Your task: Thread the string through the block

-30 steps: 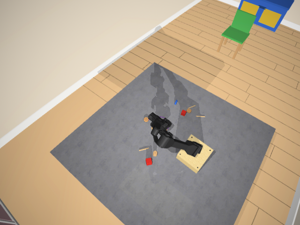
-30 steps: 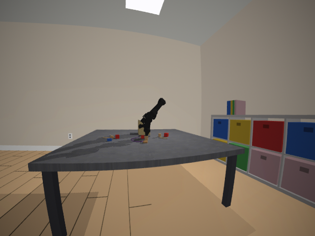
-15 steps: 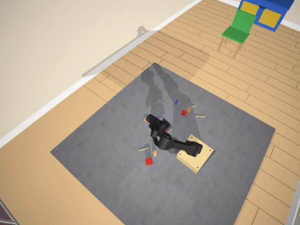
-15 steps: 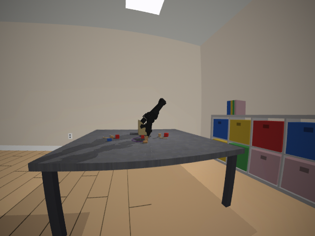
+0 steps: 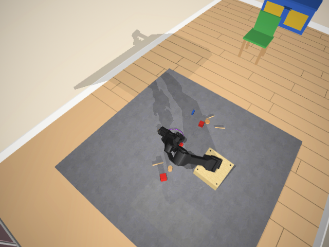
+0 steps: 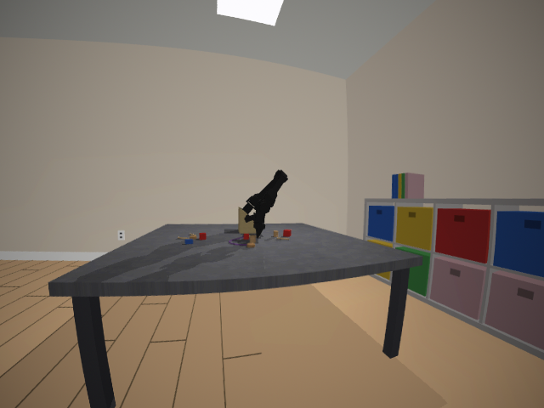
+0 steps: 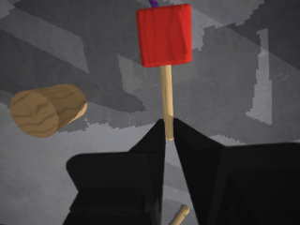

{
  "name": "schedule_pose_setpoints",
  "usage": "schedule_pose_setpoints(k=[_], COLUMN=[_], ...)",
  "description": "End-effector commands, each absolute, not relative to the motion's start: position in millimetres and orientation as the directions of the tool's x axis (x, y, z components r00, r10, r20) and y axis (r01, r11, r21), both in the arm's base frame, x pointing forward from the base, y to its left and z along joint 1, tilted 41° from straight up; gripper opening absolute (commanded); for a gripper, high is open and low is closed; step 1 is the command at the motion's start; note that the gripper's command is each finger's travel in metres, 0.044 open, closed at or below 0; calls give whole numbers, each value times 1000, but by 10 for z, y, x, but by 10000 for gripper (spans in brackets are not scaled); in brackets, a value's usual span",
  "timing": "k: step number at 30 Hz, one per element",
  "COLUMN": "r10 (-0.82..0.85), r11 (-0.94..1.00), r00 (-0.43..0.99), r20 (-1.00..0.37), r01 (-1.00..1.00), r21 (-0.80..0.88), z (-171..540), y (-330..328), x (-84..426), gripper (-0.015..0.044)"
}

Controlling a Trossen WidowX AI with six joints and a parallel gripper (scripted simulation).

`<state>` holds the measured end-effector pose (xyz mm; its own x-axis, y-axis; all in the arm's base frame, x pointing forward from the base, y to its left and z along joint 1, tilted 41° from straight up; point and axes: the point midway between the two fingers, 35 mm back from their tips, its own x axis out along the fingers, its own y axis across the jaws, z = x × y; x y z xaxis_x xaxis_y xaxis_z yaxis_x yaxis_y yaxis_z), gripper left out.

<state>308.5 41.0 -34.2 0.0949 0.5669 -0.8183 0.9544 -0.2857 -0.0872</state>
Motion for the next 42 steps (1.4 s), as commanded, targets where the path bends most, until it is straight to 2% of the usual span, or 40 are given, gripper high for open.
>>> schedule_pose_setpoints(k=[1,42], r10=[569,578], r11=[-284,-231], r00=[98,65], r20=[-817,-813], r01=[955,969], r21=[-83,-87], z=[-297,-58], y=[440,701], x=[3128,3215], gripper=[0,0])
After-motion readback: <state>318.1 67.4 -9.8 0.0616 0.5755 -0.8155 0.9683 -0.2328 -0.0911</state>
